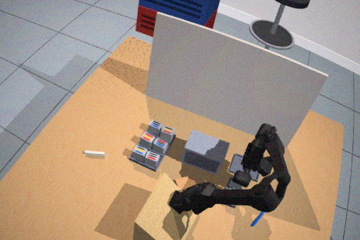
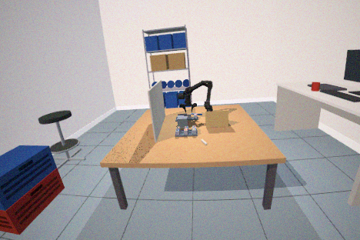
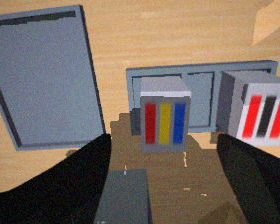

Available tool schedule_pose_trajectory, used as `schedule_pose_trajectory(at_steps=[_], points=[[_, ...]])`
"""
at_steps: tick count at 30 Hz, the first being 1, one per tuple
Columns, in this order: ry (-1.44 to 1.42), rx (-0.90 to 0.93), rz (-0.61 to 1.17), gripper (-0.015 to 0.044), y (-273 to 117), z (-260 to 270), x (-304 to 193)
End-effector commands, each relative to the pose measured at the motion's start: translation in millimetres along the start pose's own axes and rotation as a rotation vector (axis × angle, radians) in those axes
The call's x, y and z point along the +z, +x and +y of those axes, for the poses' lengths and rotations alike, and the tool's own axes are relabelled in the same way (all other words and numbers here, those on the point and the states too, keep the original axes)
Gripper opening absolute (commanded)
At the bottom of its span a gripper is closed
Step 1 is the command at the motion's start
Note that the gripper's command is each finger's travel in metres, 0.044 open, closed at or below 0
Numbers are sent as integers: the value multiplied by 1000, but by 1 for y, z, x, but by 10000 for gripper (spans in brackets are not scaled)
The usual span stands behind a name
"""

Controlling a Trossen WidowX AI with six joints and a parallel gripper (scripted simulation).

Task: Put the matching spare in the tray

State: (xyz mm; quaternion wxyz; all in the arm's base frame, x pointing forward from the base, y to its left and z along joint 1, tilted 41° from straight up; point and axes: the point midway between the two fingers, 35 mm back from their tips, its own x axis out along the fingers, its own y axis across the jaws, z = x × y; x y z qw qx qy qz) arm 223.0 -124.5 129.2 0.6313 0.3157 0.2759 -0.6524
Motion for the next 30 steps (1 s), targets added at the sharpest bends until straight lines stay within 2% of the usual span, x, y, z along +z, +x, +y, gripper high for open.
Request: schedule_pose_trajectory(at_steps=[1,30], points=[[-11,-6,2,300,9,0,-2],[-11,-6,-3,300,55,-2,-2]])
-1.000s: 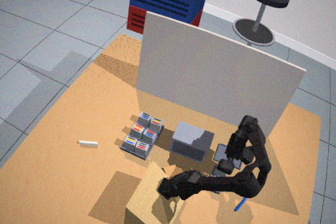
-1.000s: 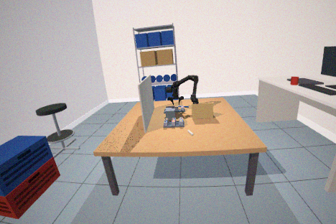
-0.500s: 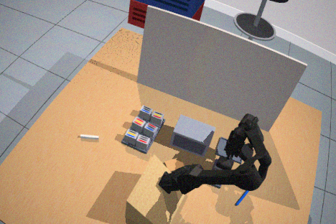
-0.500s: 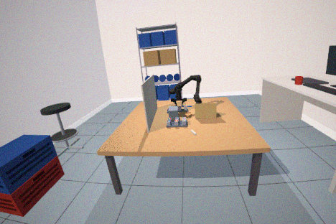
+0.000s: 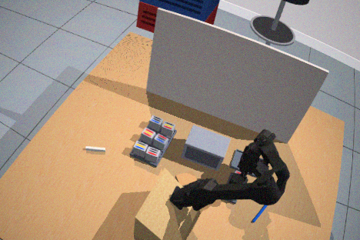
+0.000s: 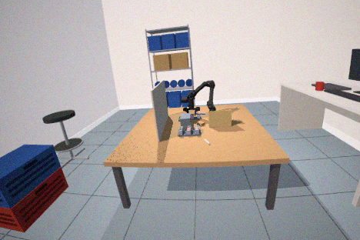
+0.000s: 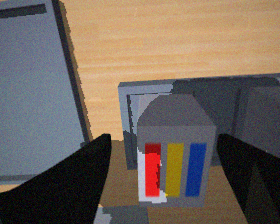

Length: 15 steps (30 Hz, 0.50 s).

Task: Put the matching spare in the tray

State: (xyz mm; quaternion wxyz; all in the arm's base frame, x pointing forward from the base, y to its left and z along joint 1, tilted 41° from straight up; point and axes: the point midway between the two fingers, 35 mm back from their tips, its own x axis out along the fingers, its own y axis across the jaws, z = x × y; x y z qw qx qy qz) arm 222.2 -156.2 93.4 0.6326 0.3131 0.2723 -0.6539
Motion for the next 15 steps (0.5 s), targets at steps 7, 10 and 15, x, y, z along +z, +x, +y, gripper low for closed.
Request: schedule_pose_trajectory(at_steps=[7,10,15], points=[[-12,-6,4,300,14,-3,-2],[-12,-6,4,300,14,-3,-2],[-12,-6,4,300,14,-3,-2]])
